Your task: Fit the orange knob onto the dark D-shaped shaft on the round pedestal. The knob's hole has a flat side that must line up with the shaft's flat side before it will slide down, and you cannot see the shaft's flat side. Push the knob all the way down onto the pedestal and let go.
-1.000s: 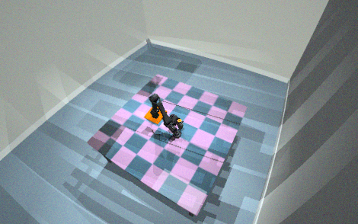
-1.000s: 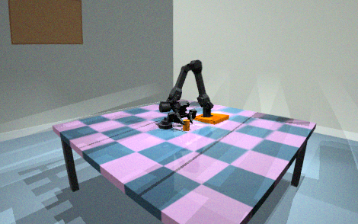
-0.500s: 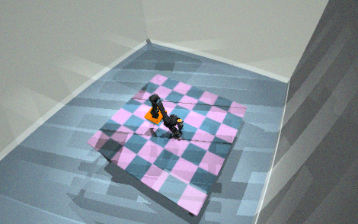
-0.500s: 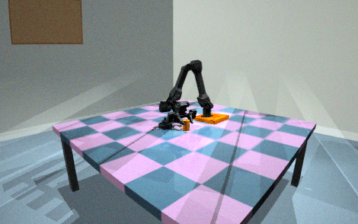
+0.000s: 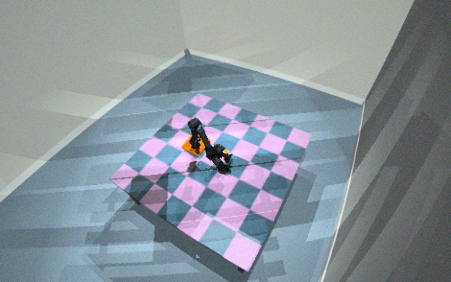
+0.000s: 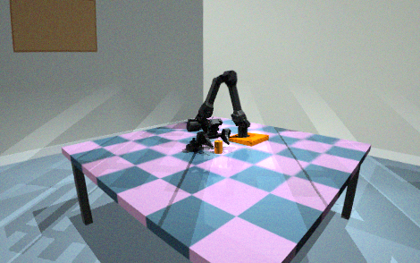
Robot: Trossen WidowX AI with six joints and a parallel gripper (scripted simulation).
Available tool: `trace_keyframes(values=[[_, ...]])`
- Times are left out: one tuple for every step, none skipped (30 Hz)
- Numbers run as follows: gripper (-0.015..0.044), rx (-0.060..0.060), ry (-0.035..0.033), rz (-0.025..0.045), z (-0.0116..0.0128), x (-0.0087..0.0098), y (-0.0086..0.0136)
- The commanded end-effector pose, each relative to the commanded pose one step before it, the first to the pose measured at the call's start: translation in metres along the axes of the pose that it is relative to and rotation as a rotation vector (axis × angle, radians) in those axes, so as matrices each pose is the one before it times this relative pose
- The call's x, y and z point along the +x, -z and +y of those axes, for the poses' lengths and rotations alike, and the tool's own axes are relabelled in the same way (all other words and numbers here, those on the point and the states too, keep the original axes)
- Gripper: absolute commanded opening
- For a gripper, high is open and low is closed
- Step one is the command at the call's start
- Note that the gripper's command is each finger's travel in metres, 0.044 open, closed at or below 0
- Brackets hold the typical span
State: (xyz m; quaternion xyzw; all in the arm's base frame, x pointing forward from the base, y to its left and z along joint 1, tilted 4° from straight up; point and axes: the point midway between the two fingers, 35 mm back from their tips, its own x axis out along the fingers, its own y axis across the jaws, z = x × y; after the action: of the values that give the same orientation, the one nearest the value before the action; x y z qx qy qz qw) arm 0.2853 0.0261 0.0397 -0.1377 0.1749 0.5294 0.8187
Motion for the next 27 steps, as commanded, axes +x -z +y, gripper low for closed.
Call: trace_keyframes(values=[[0.0440, 0.0066, -0.00099, 0.00287, -0.00020, -0.00145, -0.00387], [0.0440, 0.0070, -0.00132, 0.00487, -0.00009, -0.00199, -0.00495], [0.0440, 0.0062, -0.00109, 0.00444, -0.00021, -0.00310, -0.00755], [0.0440, 0.0029, -0.00041, 0.00224, -0.00026, -0.00441, -0.01059], [0.0440, -0.0005, 0.00022, -0.00006, 0.00012, -0.00550, -0.01305], [0.0440, -0.0071, 0.00130, -0.00458, 0.00014, -0.00513, -0.01213], [0.0440, -0.0068, 0.00120, -0.00449, 0.00040, -0.00407, -0.00969], [0.0440, -0.0048, 0.00083, -0.00321, 0.00051, -0.00291, -0.00697], [0.0440, -0.0029, 0.00049, -0.00193, 0.00040, -0.00174, -0.00420], [0.0440, -0.0010, 0.00016, -0.00064, 0.00015, -0.00058, -0.00140], [0.0440, 0.0000, 0.00000, 0.00000, 0.00000, 0.00000, 0.00000], [0.0440, 0.0000, 0.00000, 0.00000, 0.00000, 0.00000, 0.00000], [0.0440, 0.0047, -0.00601, 0.01611, 0.00005, 0.00107, 0.00038], [0.0440, 0.0135, -0.01715, 0.04862, 0.00020, 0.00302, 0.00106], [0.0440, 0.0202, -0.02553, 0.08188, 0.00044, 0.00439, 0.00139], [0.0440, 0.0207, -0.02542, 0.10021, 0.00065, 0.00419, 0.00106], [0.0440, 0.0167, -0.01901, 0.10110, 0.00075, 0.00287, 0.00046], [0.0440, 0.0130, -0.01221, 0.10154, 0.00082, 0.00147, 0.00002], [0.0440, 0.0096, -0.00507, 0.10150, 0.00084, 0.00001, -0.00027], [0.0440, 0.0065, 0.00236, 0.10093, 0.00079, -0.00150, -0.00041], [0.0440, 0.0037, 0.00999, 0.09982, 0.00067, -0.00303, -0.00040], [0.0440, 0.0013, 0.01778, 0.09816, 0.00045, -0.00456, -0.00025], [0.0440, -0.0007, 0.02563, 0.09591, 0.00012, -0.00607, 0.00003], [0.0440, -0.0024, 0.03349, 0.09312, -0.00033, -0.00754, 0.00043], [0.0440, -0.0029, 0.03357, 0.07447, -0.00073, -0.00729, 0.00078], [0.0440, -0.0020, 0.02267, 0.04346, -0.00070, -0.00480, 0.00073], [0.0440, -0.0007, 0.00797, 0.01427, -0.00029, -0.00166, 0.00030]])
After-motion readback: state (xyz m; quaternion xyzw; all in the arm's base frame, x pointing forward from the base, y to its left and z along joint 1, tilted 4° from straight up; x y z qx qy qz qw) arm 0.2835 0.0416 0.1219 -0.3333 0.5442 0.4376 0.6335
